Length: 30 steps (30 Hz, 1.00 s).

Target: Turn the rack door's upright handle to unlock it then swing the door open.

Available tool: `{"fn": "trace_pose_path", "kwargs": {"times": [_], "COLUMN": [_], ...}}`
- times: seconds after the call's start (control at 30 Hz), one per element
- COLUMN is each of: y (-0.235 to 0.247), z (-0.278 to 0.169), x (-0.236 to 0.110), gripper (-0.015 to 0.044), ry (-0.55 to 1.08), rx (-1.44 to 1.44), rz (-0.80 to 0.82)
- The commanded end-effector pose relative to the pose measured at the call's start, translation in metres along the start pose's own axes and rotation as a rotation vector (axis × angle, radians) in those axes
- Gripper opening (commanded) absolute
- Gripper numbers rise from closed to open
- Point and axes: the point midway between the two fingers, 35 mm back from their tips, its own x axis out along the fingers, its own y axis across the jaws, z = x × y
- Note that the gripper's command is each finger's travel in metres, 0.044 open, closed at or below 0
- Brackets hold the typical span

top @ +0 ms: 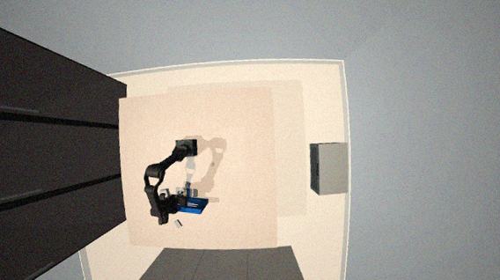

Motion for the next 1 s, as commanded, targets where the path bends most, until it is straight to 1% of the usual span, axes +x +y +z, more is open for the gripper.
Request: {"fn": "trace_pose_path", "kwargs": {"times": [0.0,0.97], "y": [0.0000,0.0000], "z": [-0.0001,-0.0001], "x": [0.0009,0.0009], "gripper": [0.0017,0.0017], "ry": [0.001,0.001], "rx": [0.102,1.532], "rz": [0.001,0.000]}}
